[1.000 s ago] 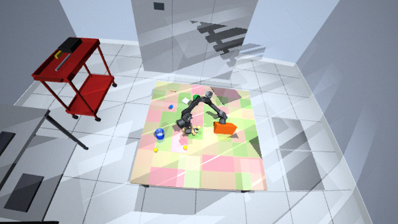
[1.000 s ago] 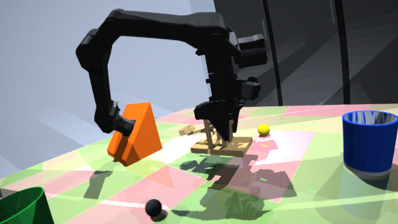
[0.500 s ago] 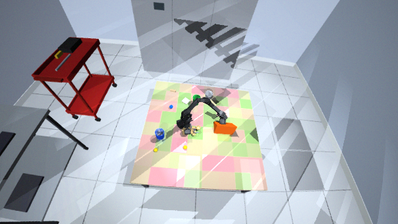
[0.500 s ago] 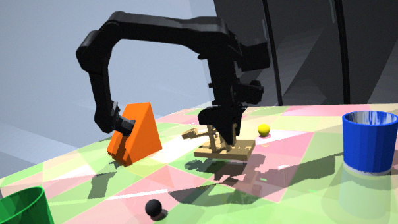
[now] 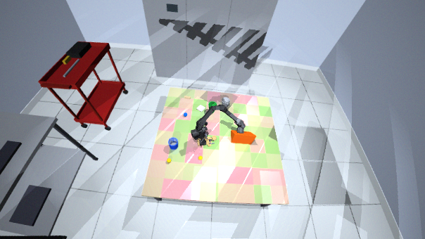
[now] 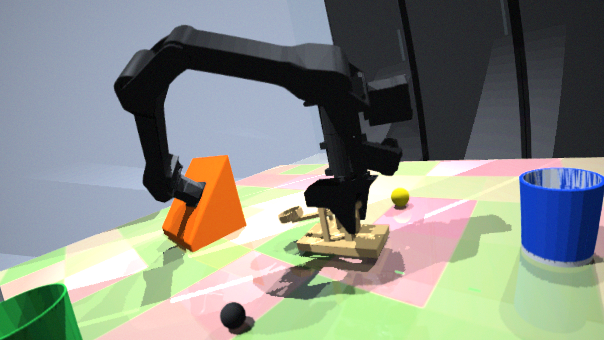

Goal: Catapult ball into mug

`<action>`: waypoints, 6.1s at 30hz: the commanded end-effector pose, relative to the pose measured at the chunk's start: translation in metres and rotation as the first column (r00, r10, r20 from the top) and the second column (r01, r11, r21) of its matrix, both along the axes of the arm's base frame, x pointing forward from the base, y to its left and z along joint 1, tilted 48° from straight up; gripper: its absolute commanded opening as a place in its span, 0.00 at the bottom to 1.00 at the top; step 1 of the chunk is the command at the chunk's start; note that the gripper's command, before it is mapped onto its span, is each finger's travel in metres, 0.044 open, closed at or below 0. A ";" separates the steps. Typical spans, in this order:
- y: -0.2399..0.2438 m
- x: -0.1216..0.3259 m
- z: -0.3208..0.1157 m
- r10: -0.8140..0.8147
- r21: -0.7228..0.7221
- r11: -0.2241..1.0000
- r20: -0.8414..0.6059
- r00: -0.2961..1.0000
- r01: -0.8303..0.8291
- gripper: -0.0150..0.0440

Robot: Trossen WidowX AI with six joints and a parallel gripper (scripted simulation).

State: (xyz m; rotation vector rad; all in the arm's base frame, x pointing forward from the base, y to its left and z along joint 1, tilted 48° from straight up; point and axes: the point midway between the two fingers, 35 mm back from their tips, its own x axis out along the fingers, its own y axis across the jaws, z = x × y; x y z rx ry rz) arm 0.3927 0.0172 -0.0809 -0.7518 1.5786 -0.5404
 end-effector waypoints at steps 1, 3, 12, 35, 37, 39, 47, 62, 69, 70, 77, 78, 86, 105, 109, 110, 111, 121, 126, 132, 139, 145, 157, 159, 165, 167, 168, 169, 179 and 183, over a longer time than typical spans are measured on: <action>-0.002 -0.001 -0.004 0.014 -0.004 1.000 -0.003 1.000 -0.014 0.25; -0.002 0.000 -0.002 0.000 0.000 1.000 0.000 1.000 0.000 0.25; -0.002 0.000 -0.002 0.000 0.000 1.000 0.000 1.000 0.000 0.43; 0.061 0.005 0.053 0.012 0.002 1.000 -0.001 1.000 -0.012 1.00; 0.061 0.005 0.053 0.012 0.002 1.000 -0.001 1.000 -0.012 1.00; 0.063 0.004 0.055 0.012 0.001 1.000 -0.001 1.000 -0.012 1.00; 0.047 0.001 0.041 0.012 -0.001 1.000 -0.001 1.000 -0.012 1.00; 0.025 0.000 0.022 0.012 -0.002 1.000 -0.001 1.000 -0.012 1.00; 0.017 0.000 0.014 0.012 -0.002 1.000 -0.001 1.000 -0.012 1.00; 0.016 0.000 0.013 0.012 -0.002 1.000 -0.001 1.000 -0.012 1.00; 0.007 -0.001 0.005 0.012 -0.003 1.000 -0.001 1.000 -0.012 1.00; 0.006 -0.001 0.004 0.012 -0.003 1.000 -0.001 1.000 -0.012 1.00; -0.004 -0.002 -0.004 0.012 -0.004 1.000 -0.001 1.000 -0.012 1.00; -0.003 -0.001 -0.003 0.006 0.001 1.000 0.006 1.000 -0.006 0.43; 0.005 0.000 0.004 0.006 0.002 1.000 0.005 1.000 -0.006 0.32; 0.016 0.001 0.013 0.007 0.003 1.000 0.005 1.000 -0.007 0.28; 0.026 0.001 0.022 0.007 0.004 1.000 0.004 1.000 -0.007 0.25; 0.031 0.001 0.027 0.009 0.002 1.000 0.002 1.000 -0.009 0.25; 0.026 0.001 0.021 0.010 0.002 1.000 0.001 1.000 -0.010 0.25; 0.019 0.001 0.014 0.011 0.001 1.000 0.000 1.000 -0.011 0.25; 0.010 0.000 0.006 0.013 0.000 1.000 -0.001 1.000 -0.013 0.25; 0.003 -0.001 0.000 0.014 -0.002 1.000 -0.003 1.000 -0.014 0.25; -0.002 -0.001 -0.003 0.000 0.001 1.000 0.000 1.000 0.000 0.30; -0.002 -0.001 -0.003 0.000 0.001 1.000 0.000 1.000 0.000 0.39; -0.002 -0.001 -0.003 0.000 0.001 1.000 0.000 1.000 0.000 0.65; -0.002 -0.001 -0.003 0.000 0.001 1.000 0.000 1.000 0.000 0.74; -0.002 -0.001 -0.003 0.000 0.001 1.000 0.000 1.000 0.000 0.79; -0.002 -0.001 -0.003 0.000 0.001 1.000 0.000 1.000 0.000 0.83; 0.072 0.003 0.065 0.001 0.004 1.000 -0.002 1.000 -0.001 1.00; 0.063 0.004 0.054 0.014 0.003 1.000 0.000 1.000 -0.014 1.00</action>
